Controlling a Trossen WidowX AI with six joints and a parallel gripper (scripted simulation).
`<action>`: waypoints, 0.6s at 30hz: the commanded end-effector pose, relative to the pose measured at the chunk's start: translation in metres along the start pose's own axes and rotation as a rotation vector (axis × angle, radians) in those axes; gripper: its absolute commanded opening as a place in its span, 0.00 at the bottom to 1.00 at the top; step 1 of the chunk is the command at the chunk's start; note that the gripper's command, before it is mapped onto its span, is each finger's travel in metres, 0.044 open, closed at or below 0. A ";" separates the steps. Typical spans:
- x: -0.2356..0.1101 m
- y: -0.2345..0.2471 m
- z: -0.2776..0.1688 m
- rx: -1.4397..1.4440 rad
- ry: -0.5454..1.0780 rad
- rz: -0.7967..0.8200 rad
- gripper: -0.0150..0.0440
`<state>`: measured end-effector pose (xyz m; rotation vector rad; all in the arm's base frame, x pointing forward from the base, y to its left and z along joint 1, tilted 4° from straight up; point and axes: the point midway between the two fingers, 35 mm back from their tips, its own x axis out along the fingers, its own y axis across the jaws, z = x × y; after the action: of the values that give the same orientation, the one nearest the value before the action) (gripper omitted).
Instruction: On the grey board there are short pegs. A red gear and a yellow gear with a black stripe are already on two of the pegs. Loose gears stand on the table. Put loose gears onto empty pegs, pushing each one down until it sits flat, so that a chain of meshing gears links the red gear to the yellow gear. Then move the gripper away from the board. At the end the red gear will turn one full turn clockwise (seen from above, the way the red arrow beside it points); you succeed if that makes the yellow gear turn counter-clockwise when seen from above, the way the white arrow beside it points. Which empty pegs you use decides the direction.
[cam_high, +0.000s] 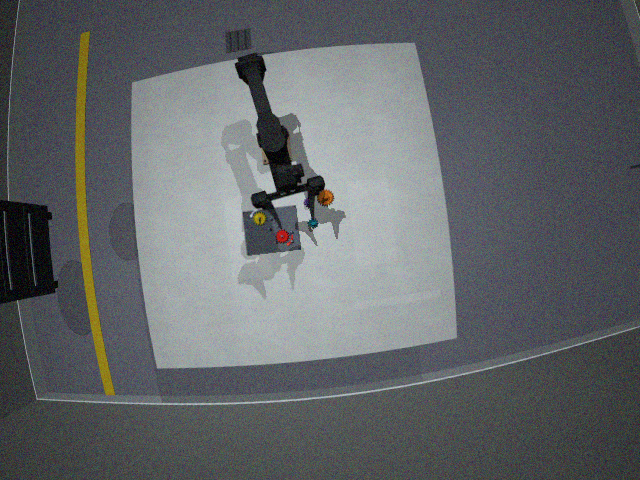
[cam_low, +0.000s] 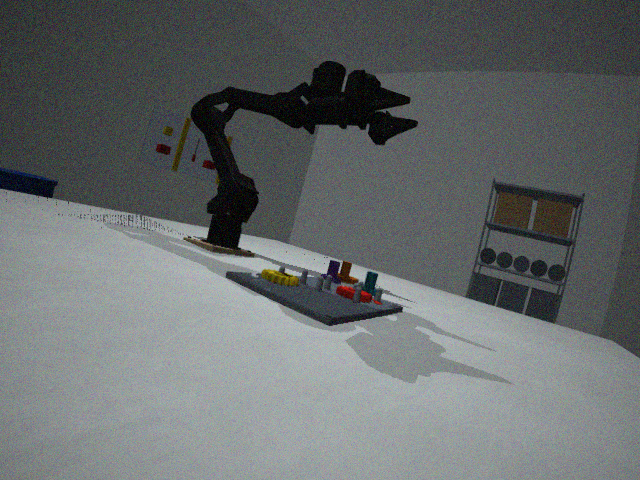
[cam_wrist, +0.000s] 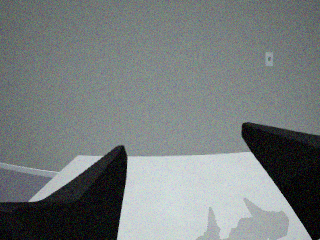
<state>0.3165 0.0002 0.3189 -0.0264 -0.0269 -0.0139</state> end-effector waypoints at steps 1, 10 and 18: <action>0.002 0.001 -0.002 0.011 0.013 0.002 0.98; 0.042 0.030 -0.117 0.571 0.670 -0.093 1.00; 0.024 0.052 -0.200 1.032 1.212 -0.662 1.00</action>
<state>0.3597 0.0309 0.1681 0.7172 0.8337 -0.2470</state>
